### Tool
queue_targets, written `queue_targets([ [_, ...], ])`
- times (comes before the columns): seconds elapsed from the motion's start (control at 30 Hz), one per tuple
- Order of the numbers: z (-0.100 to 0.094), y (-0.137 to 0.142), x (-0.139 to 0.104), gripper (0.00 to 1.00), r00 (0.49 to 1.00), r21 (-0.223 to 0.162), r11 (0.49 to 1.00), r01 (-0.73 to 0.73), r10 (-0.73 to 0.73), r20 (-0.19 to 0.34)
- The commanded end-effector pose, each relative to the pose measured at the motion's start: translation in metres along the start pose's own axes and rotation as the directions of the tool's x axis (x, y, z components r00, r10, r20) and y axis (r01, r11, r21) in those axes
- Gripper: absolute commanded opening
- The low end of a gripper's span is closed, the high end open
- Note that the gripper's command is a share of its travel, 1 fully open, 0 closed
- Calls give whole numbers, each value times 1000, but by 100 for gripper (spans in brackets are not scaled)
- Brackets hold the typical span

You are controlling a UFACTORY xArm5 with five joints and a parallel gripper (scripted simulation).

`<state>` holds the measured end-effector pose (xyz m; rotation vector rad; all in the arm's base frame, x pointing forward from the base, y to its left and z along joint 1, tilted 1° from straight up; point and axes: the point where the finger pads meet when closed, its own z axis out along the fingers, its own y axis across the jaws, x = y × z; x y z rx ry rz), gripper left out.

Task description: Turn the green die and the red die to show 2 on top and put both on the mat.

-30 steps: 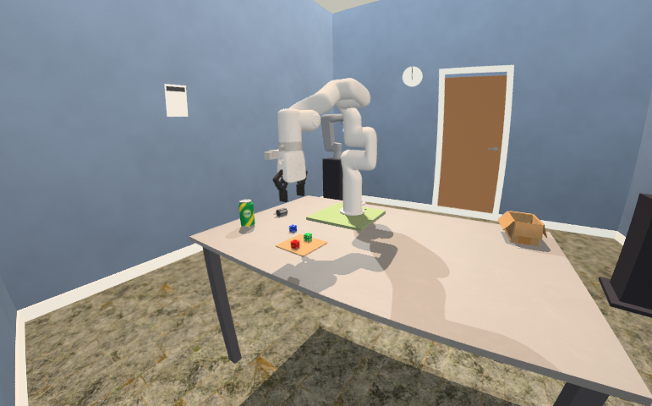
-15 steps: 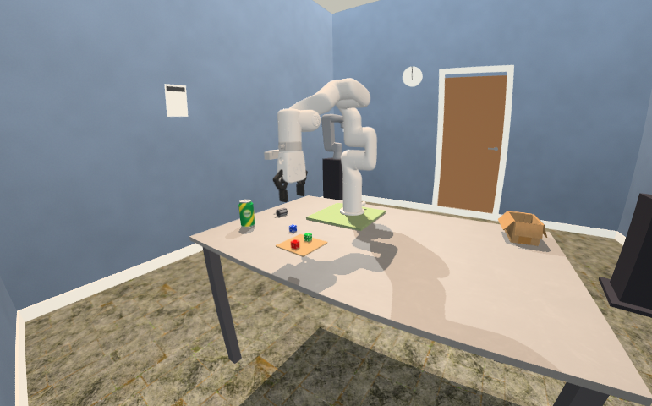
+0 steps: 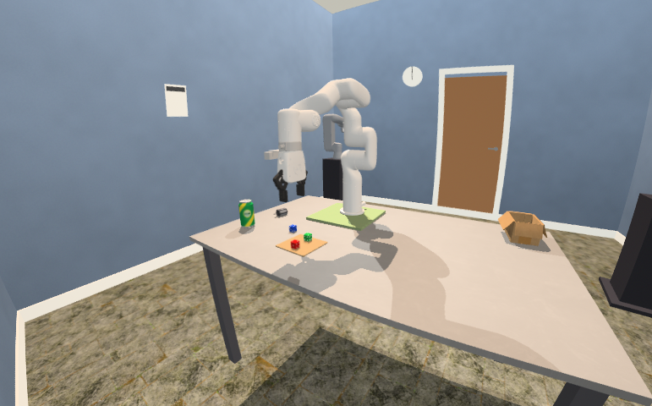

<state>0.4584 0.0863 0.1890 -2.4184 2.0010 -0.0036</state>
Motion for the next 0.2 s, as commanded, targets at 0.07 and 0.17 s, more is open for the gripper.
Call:
queue_targets([
  [0.07, -2, -1, 0, 100, 1000, 4, 1000, 0, 0, 0],
  [0.17, -2, -1, 0, 100, 1000, 4, 1000, 0, 0, 0],
])
